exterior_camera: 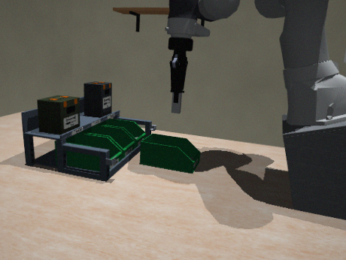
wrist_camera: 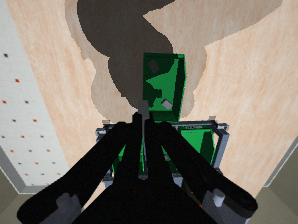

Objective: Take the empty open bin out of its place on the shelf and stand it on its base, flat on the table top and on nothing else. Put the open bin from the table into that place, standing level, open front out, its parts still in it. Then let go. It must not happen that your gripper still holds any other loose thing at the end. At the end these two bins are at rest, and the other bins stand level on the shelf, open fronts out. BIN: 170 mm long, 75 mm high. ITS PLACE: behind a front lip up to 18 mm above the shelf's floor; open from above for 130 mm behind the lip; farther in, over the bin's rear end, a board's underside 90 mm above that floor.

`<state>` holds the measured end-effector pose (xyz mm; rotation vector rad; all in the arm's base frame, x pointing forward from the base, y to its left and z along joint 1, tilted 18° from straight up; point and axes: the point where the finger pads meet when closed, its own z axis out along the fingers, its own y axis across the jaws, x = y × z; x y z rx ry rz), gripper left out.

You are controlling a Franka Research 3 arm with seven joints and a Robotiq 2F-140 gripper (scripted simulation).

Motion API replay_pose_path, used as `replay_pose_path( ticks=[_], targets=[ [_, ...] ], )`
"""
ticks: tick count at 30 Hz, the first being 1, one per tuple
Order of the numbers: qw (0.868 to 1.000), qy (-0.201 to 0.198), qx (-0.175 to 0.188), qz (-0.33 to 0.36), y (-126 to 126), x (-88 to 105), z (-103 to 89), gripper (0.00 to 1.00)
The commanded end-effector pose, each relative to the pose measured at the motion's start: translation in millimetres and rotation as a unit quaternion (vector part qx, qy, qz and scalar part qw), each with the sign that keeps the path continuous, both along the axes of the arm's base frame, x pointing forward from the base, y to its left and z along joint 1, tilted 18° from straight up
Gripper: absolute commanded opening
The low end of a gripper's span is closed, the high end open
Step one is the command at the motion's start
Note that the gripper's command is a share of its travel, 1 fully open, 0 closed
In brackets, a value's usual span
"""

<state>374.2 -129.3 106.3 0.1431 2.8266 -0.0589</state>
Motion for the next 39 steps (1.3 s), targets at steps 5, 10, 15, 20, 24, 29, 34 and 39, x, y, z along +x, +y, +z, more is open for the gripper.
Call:
replay_pose_path(
  ticks=[5, 10, 15, 20, 24, 29, 34, 39],
  targets=[
    [1.000, 0.002, 0.001, -0.003, 0.1, -2.1, -1.4, 0.00],
    [1.000, 0.002, 0.001, -0.003, 0.1, -2.1, -1.4, 0.00],
    [1.000, 0.002, 0.001, -0.003, 0.1, -2.1, -1.4, 0.00],
    [1.000, 0.002, 0.001, -0.003, 0.1, -2.1, -1.4, 0.15],
    [1.000, 0.002, 0.001, -0.003, 0.1, -2.1, -1.4, 0.15],
    [1.000, 0.002, 0.001, -0.003, 0.1, -2.1, -1.4, 0.15],
    [1.000, 0.002, 0.001, -0.003, 0.1, -2.1, -1.4, 0.15],
    [1.000, 0.002, 0.001, -0.003, 0.1, -2.1, -1.4, 0.15]
  ],
)
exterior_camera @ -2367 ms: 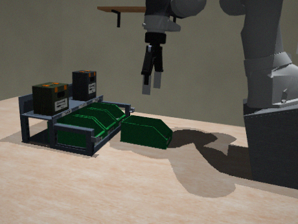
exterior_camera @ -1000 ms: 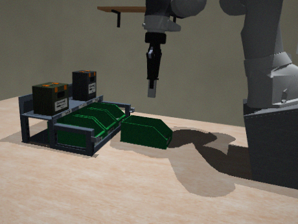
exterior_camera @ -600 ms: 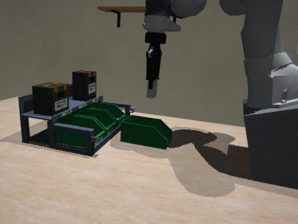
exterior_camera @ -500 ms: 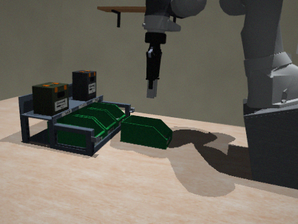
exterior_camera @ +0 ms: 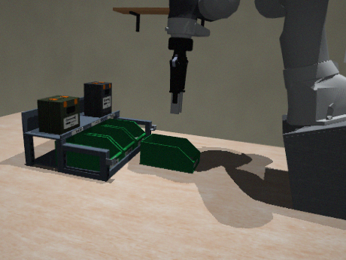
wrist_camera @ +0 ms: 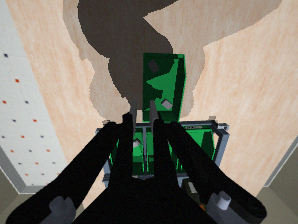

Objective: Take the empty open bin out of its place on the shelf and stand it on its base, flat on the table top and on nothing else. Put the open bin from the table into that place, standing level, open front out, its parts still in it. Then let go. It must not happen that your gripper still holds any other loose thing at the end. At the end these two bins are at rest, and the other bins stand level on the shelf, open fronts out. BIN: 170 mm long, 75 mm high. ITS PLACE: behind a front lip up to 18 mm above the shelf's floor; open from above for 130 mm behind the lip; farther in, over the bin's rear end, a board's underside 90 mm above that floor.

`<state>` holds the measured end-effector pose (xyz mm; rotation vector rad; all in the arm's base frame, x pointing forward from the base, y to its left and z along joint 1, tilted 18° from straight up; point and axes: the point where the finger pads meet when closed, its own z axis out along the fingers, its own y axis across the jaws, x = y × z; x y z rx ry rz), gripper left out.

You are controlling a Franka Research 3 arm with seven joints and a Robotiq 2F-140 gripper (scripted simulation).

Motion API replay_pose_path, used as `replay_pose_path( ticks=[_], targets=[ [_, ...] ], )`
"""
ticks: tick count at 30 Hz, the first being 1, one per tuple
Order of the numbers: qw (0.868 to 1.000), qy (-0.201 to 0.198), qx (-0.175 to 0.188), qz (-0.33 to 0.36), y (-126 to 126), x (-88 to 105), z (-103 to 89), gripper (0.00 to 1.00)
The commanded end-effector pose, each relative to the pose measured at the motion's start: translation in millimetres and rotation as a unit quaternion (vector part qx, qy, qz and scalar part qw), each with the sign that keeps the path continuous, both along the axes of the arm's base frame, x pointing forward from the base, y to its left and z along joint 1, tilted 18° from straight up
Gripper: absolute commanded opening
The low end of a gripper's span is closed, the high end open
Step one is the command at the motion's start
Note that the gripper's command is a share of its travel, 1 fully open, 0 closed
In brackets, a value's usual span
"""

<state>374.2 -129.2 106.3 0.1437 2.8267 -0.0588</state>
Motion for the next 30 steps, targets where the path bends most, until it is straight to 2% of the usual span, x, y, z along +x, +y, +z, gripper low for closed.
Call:
replay_pose_path(
  ticks=[1, 18, 30],
  targets=[
    [1.000, 0.002, 0.001, -0.003, 0.1, -2.0, -1.4, 0.15],
    [1.000, 0.002, 0.001, -0.003, 0.1, -1.8, -2.0, 0.15],
    [1.000, 0.002, 0.001, -0.002, -0.3, 0.8, -9.9, 0.15]
  ],
)
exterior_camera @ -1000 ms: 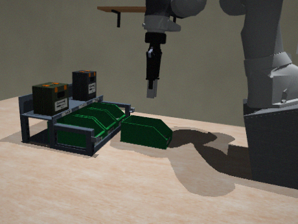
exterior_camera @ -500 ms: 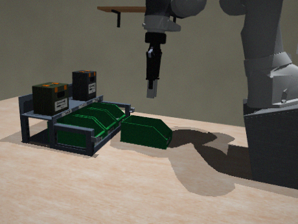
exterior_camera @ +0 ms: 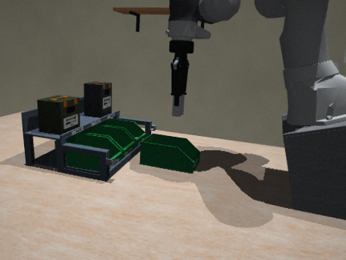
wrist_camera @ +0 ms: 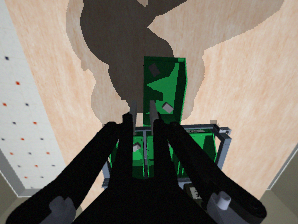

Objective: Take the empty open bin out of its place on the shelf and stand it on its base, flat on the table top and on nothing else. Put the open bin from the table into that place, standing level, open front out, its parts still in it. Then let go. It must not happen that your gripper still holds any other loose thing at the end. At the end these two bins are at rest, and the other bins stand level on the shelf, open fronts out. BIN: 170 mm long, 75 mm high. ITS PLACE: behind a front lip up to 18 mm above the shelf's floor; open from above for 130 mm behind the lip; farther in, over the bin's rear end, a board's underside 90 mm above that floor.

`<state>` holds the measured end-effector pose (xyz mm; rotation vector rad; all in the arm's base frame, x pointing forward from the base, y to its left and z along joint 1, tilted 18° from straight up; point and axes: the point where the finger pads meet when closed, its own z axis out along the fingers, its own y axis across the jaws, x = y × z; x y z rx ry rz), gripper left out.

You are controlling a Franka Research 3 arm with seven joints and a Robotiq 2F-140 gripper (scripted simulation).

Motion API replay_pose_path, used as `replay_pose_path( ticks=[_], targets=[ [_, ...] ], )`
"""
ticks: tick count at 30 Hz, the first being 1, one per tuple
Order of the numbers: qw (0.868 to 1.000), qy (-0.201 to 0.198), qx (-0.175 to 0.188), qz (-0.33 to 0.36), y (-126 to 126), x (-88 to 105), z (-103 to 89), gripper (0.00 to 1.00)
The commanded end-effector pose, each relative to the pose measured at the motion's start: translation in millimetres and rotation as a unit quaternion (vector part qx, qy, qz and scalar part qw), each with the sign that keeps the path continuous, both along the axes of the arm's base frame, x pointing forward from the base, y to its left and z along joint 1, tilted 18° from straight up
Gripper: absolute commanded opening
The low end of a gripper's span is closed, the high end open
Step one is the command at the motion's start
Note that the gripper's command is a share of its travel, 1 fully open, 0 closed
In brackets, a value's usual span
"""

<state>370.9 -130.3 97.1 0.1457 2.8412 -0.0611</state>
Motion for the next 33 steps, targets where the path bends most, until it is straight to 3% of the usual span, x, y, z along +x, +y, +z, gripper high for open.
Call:
replay_pose_path(
  ticks=[1, 33],
  targets=[
    [1.000, -0.006, 0.002, -0.002, 1, 4.5, -2.1, 0.15],
    [1.000, -0.006, 0.002, -0.002, -2, 20.3, -50.5, 0.15]
  ],
)
